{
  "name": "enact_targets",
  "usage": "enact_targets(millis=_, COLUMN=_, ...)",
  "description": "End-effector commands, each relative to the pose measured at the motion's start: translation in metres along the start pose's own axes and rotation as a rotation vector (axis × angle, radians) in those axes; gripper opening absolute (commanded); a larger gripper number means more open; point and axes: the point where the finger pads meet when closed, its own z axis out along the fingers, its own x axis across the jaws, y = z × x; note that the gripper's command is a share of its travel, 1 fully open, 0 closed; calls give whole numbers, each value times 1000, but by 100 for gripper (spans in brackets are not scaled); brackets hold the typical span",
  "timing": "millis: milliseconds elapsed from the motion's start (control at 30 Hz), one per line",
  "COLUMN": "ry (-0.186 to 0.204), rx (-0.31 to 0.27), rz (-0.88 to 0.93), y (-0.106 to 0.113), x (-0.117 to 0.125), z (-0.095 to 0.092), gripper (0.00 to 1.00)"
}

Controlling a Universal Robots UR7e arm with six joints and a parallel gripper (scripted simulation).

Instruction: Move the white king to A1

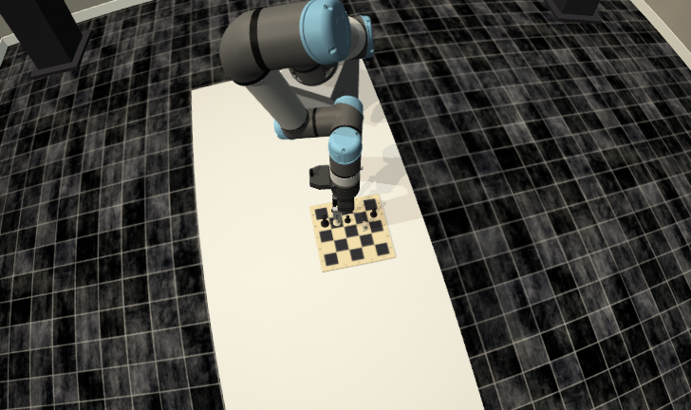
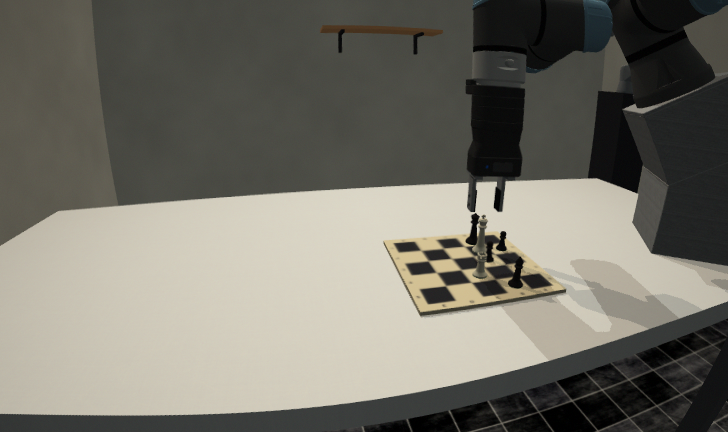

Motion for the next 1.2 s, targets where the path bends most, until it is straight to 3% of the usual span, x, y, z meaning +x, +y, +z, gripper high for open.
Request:
enact_targets(millis=0, ry=-1, rx=0, rz=0, y=0, x=0, z=0, gripper=79)
enact_targets(millis=900, ry=-1, rx=0, rz=0, y=0, x=0, z=1, gripper=79)
enact_targets(millis=1167, ry=-1, rx=0, rz=0, y=0, x=0, z=16, gripper=79)
